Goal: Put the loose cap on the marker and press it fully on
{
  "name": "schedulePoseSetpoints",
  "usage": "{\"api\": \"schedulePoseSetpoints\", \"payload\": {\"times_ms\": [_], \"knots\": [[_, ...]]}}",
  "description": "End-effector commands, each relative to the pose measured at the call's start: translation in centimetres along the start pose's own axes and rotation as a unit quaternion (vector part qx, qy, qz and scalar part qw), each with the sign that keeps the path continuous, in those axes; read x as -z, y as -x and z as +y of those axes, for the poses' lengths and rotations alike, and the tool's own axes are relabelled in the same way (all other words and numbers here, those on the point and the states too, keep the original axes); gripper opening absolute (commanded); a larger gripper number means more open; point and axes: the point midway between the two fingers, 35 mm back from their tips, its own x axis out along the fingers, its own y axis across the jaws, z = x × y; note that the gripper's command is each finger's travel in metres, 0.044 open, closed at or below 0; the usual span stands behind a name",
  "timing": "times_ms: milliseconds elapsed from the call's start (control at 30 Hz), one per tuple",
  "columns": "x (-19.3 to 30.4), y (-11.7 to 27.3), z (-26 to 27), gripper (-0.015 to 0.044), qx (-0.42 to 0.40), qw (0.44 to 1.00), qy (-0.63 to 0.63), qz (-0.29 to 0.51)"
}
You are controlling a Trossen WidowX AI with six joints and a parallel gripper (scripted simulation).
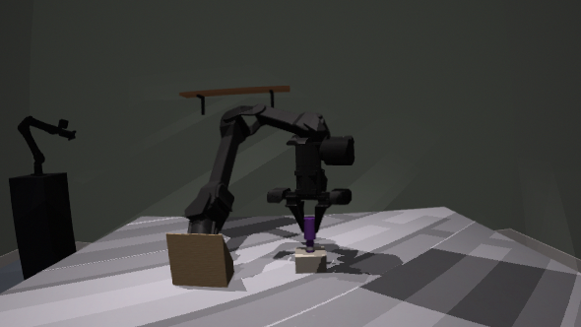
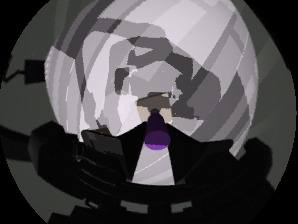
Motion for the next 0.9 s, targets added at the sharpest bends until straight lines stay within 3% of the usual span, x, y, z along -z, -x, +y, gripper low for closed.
{"api": "schedulePoseSetpoints", "payload": {"times_ms": [0,500,867], "knots": [[-0.09,-0.69,0.04,0.0000,0.000,1.000,-0.001,-0.003],[-0.11,-1.20,0.09,0.0000,0.000,1.000,-0.001,-0.003],[-0.07,-1.14,0.08,0.0289,0.000,1.000,0.001,-0.001]]}}
